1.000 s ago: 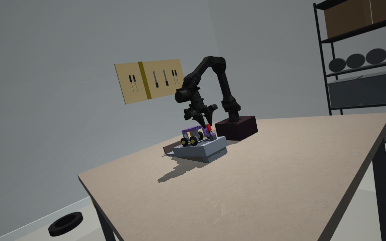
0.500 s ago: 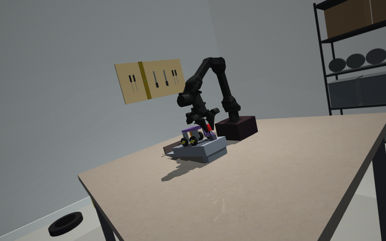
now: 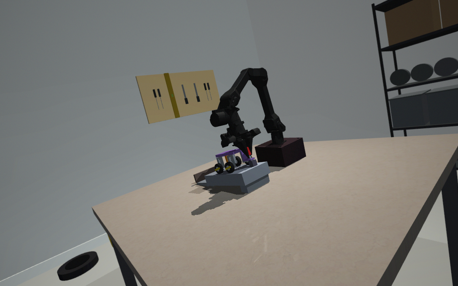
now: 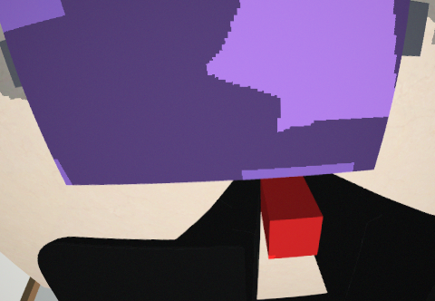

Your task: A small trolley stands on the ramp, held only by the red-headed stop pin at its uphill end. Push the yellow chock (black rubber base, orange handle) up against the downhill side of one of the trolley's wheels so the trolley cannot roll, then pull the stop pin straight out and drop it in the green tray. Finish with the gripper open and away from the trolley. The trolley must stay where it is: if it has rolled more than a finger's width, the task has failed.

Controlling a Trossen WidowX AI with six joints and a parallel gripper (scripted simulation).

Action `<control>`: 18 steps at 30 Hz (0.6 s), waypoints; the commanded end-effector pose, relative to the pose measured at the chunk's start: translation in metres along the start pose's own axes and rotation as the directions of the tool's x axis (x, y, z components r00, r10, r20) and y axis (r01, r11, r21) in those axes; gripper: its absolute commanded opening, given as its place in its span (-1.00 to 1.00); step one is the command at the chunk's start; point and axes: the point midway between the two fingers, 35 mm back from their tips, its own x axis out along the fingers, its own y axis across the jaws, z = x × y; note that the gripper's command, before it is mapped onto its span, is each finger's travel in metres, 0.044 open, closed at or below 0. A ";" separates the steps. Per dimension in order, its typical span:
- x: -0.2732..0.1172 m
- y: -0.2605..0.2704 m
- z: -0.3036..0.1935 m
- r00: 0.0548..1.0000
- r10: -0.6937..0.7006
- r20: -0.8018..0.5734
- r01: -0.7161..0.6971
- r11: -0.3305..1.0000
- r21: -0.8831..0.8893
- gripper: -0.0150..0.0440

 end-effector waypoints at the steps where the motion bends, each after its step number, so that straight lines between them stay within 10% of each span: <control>1: -0.003 0.000 -0.001 1.000 0.001 0.000 -0.001 1.000 0.000 -0.49; 18: -0.016 -0.002 -0.001 1.000 0.001 -0.001 -0.001 1.000 0.002 -0.49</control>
